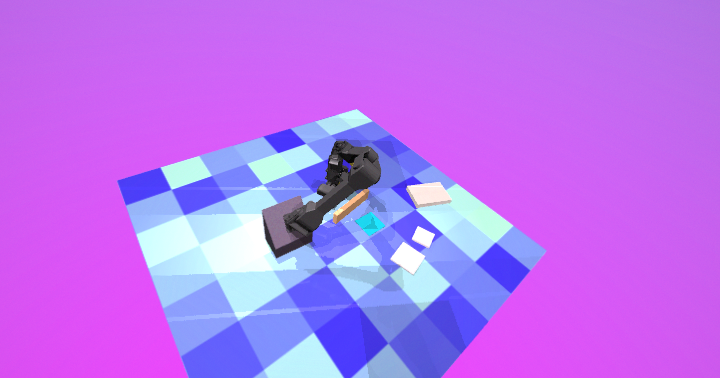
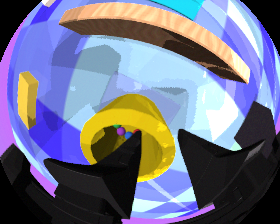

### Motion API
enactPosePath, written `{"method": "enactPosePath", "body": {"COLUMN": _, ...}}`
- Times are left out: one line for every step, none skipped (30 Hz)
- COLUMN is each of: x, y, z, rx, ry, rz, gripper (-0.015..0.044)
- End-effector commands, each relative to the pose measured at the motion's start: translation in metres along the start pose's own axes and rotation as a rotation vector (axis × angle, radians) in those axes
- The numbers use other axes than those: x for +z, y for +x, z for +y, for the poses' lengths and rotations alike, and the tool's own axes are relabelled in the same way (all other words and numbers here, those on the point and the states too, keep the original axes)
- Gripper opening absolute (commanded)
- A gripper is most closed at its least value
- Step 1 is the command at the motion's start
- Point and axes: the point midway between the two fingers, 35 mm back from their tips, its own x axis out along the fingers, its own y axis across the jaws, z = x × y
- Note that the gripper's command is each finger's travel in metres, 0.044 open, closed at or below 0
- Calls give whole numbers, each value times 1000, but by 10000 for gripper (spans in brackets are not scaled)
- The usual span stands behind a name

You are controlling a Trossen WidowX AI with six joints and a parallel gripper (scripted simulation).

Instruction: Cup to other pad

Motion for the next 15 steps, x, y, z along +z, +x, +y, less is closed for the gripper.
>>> {"method": "enactPosePath", "body": {"x": -1, "y": 7, "z": -2, "rx": -7, "ry": -11, "rz": -7, "gripper": 167}}
{"method": "enactPosePath", "body": {"x": -1, "y": 8, "z": -3, "rx": -7, "ry": -11, "rz": -7, "gripper": 167}}
{"method": "enactPosePath", "body": {"x": -1, "y": 8, "z": -3, "rx": -7, "ry": -11, "rz": -7, "gripper": 167}}
{"method": "enactPosePath", "body": {"x": -1, "y": 8, "z": -3, "rx": -7, "ry": -11, "rz": -7, "gripper": 167}}
{"method": "enactPosePath", "body": {"x": -1, "y": 8, "z": -3, "rx": -7, "ry": -11, "rz": -7, "gripper": 167}}
{"method": "enactPosePath", "body": {"x": -1, "y": 8, "z": -3, "rx": -7, "ry": -11, "rz": -7, "gripper": 167}}
{"method": "enactPosePath", "body": {"x": -1, "y": 8, "z": -3, "rx": -7, "ry": -11, "rz": -7, "gripper": 167}}
{"method": "enactPosePath", "body": {"x": 0, "y": 7, "z": -2, "rx": -5, "ry": -3, "rz": -2, "gripper": 160}}
{"method": "enactPosePath", "body": {"x": 0, "y": 7, "z": -2, "rx": -5, "ry": -3, "rz": -2, "gripper": 153}}
{"method": "enactPosePath", "body": {"x": 0, "y": 7, "z": -2, "rx": -5, "ry": -3, "rz": -2, "gripper": 147}}
{"method": "enactPosePath", "body": {"x": 0, "y": 7, "z": -2, "rx": -5, "ry": -3, "rz": -2, "gripper": 140}}
{"method": "enactPosePath", "body": {"x": 0, "y": 7, "z": -2, "rx": -5, "ry": -3, "rz": -2, "gripper": 133}}
{"method": "enactPosePath", "body": {"x": 0, "y": 7, "z": -2, "rx": -5, "ry": -3, "rz": -2, "gripper": 127}}
{"method": "enactPosePath", "body": {"x": 0, "y": 7, "z": -2, "rx": -5, "ry": -3, "rz": -2, "gripper": 120}}
{"method": "enactPosePath", "body": {"x": 0, "y": 7, "z": -2, "rx": -5, "ry": -3, "rz": -2, "gripper": 113}}
